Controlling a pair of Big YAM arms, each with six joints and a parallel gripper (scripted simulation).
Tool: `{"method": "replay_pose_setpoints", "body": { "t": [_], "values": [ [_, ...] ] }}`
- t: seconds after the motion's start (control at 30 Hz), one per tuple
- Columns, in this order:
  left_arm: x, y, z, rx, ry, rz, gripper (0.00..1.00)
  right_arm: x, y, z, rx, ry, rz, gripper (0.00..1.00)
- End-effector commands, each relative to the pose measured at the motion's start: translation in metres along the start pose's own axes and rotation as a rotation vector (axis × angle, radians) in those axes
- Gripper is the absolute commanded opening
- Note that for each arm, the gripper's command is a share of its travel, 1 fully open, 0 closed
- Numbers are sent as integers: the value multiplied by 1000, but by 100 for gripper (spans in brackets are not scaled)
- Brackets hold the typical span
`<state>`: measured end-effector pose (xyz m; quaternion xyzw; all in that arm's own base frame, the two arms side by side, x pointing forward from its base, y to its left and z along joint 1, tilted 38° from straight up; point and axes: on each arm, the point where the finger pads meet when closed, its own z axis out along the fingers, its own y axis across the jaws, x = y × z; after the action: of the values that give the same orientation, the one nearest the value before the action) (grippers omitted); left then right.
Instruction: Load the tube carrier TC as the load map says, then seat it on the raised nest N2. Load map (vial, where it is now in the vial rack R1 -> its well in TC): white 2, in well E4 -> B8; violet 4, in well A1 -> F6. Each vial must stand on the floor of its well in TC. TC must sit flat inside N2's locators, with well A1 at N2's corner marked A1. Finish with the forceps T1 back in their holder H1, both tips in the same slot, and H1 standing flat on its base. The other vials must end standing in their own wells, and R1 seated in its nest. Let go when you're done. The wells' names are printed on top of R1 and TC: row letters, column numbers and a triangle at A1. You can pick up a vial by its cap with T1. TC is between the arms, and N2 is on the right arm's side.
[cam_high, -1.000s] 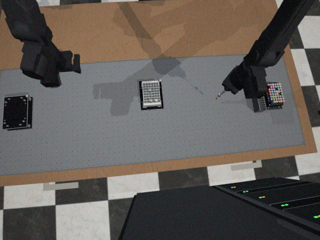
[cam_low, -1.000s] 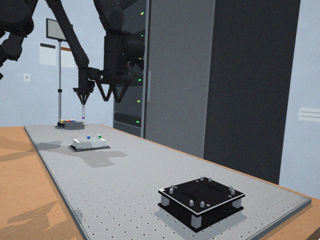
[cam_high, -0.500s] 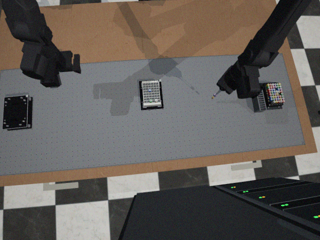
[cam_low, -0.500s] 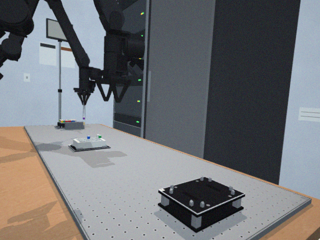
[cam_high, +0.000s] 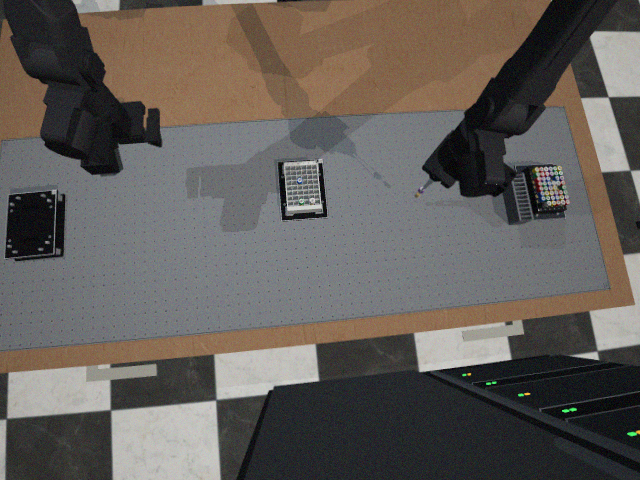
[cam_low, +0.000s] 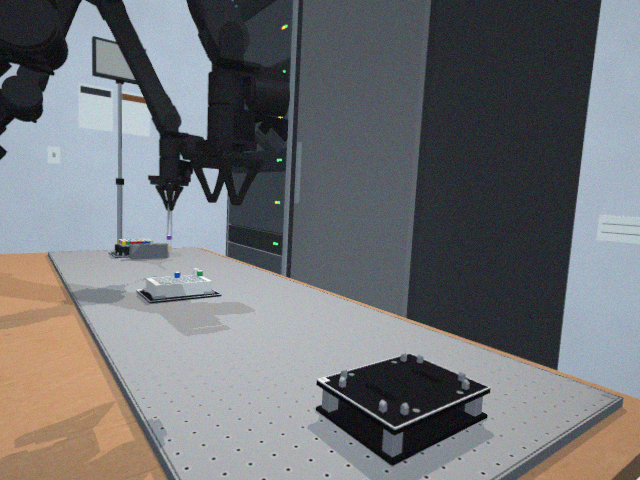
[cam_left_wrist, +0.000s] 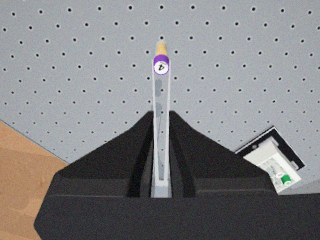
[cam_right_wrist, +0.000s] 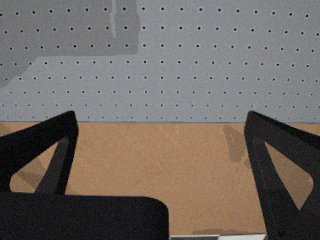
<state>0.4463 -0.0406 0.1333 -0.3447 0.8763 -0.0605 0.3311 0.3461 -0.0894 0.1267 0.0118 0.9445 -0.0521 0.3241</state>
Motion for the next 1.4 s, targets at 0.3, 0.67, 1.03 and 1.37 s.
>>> {"method": "replay_pose_setpoints", "body": {
  "t": [0.3, 0.67, 1.03, 1.37],
  "values": [
    [17, -21, 3, 17, -2, -4, 9, -9, -2, -4, 6, -17, 2, 100],
    [24, -41, -1, 34, -13, -10, 9, -9, -2, -4, 6, -17, 2, 100],
    [37, -51, -1, 35, -13, -11, 9, -9, -2, -4, 6, -17, 2, 100],
    [48, -59, -2, 35, -12, -11, 9, -9, -2, -4, 6, -17, 2, 100]
  ]
}}
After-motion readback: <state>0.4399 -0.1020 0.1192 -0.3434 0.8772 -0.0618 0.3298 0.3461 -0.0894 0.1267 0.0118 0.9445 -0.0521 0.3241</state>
